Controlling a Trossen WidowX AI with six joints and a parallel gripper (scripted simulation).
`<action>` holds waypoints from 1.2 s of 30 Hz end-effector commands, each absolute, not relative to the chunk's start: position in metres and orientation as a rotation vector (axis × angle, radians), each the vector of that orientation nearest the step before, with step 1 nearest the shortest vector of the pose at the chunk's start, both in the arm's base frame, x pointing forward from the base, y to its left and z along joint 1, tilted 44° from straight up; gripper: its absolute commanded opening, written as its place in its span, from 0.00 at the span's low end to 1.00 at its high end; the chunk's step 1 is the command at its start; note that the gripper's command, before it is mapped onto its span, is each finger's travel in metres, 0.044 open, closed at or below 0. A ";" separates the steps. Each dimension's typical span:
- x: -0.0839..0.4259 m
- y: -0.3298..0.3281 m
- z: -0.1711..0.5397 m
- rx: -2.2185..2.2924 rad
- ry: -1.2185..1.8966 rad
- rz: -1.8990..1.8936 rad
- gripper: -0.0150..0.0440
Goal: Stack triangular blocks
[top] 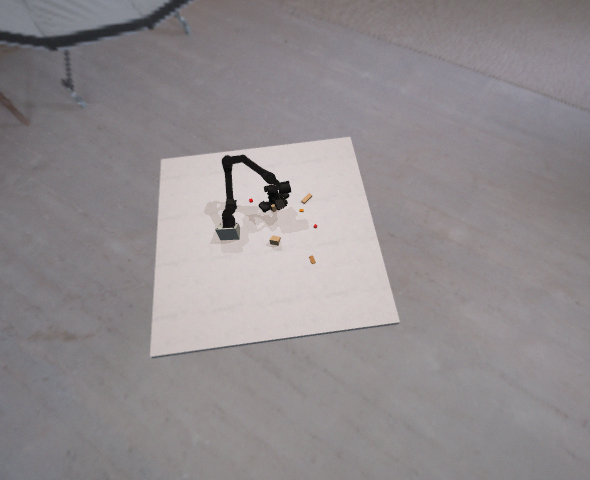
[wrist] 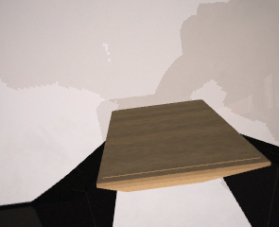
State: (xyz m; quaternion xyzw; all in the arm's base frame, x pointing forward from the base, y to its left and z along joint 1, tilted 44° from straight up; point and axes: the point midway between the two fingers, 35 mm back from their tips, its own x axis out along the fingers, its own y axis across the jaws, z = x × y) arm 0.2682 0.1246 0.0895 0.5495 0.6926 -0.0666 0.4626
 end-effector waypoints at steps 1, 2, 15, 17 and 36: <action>0.268 0.124 0.090 1.359 1.702 -0.166 0.25; 0.268 0.124 0.090 1.359 1.702 -0.166 0.25; 0.268 0.124 0.090 1.359 1.702 -0.166 0.25; 0.268 0.124 0.090 1.359 1.702 -0.166 0.25; 0.268 0.127 0.087 1.351 1.703 -0.164 0.25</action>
